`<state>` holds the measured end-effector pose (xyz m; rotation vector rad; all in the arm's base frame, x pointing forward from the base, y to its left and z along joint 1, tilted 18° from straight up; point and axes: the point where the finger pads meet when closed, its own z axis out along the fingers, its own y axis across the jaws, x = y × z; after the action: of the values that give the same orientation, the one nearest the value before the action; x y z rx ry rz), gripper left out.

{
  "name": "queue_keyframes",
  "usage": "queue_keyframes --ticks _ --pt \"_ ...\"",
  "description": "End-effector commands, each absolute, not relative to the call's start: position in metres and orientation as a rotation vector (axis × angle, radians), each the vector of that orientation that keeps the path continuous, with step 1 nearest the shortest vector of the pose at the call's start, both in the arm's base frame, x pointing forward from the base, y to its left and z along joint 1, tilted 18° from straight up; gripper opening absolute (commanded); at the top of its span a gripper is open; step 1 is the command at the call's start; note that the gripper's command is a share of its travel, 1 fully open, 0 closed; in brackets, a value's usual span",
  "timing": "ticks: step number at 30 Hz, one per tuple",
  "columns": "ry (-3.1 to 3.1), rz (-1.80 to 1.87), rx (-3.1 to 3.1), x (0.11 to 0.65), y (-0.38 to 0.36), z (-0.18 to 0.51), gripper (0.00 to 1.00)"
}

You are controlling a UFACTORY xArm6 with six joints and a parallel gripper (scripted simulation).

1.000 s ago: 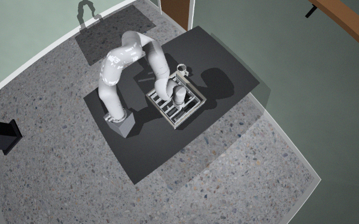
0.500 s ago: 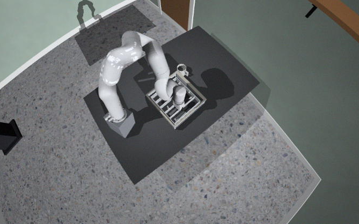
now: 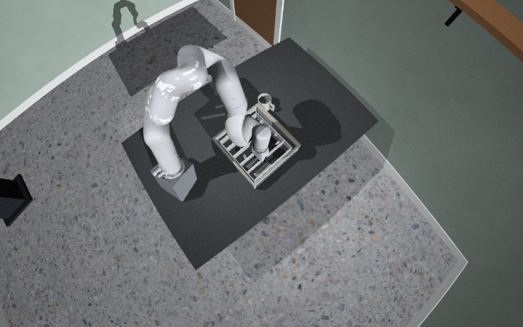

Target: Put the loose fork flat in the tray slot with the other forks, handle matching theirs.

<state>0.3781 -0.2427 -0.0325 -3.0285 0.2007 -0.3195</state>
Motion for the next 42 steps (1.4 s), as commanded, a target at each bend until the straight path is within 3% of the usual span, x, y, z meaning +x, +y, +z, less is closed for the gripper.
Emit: queue_keyframes --ticks 1,18,42 --pt "0.201 -0.324 -3.030 0.379 -0.244 -0.031 0.24" --pt "0.201 -0.324 -3.030 0.378 -0.244 -0.028 0.24" --pt "0.201 -0.324 -3.030 0.360 -0.248 0.030 0.24"
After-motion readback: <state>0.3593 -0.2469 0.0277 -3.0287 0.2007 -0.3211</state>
